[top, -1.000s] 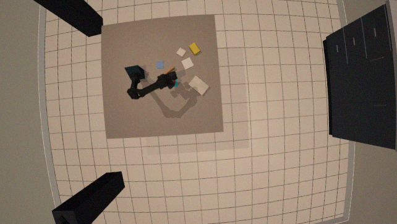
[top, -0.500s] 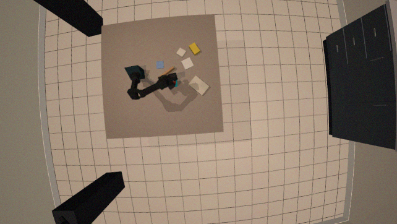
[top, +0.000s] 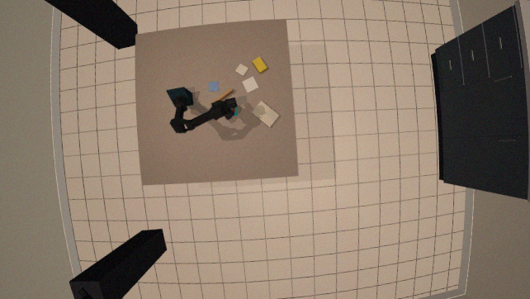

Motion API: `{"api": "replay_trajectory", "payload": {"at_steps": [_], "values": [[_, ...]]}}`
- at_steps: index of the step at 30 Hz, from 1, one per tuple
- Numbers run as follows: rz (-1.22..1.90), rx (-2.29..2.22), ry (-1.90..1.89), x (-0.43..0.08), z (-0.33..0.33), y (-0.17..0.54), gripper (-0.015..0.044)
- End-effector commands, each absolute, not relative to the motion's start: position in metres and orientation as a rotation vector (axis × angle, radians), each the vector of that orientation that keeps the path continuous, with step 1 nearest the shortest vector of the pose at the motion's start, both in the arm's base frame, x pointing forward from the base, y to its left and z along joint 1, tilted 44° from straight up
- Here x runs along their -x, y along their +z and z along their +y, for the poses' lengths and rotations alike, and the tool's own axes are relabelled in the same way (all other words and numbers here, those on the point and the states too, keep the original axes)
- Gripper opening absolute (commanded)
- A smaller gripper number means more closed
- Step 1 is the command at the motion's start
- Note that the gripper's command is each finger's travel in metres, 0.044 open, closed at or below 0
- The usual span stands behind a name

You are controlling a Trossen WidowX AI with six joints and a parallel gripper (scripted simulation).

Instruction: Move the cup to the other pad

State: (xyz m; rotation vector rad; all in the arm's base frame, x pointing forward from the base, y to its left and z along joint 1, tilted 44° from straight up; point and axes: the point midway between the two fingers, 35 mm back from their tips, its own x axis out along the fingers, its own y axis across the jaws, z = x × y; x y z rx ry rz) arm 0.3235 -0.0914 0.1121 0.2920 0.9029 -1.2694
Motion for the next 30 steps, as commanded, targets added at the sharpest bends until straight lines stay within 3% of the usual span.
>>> {"api": "replay_trajectory", "payload": {"at_steps": [1, 2, 7, 30], "values": [[0.902, -0.293, -1.27, -0.324, -0.091, 0.112, 0.0], [0.902, -0.293, -1.27, -0.324, -0.091, 0.112, 0.0], [0.902, -0.293, -1.27, -0.324, -0.091, 0.112, 0.0128], [0.904, -0.291, -1.269, -0.324, -0.076, 0.127, 0.0128]]}}
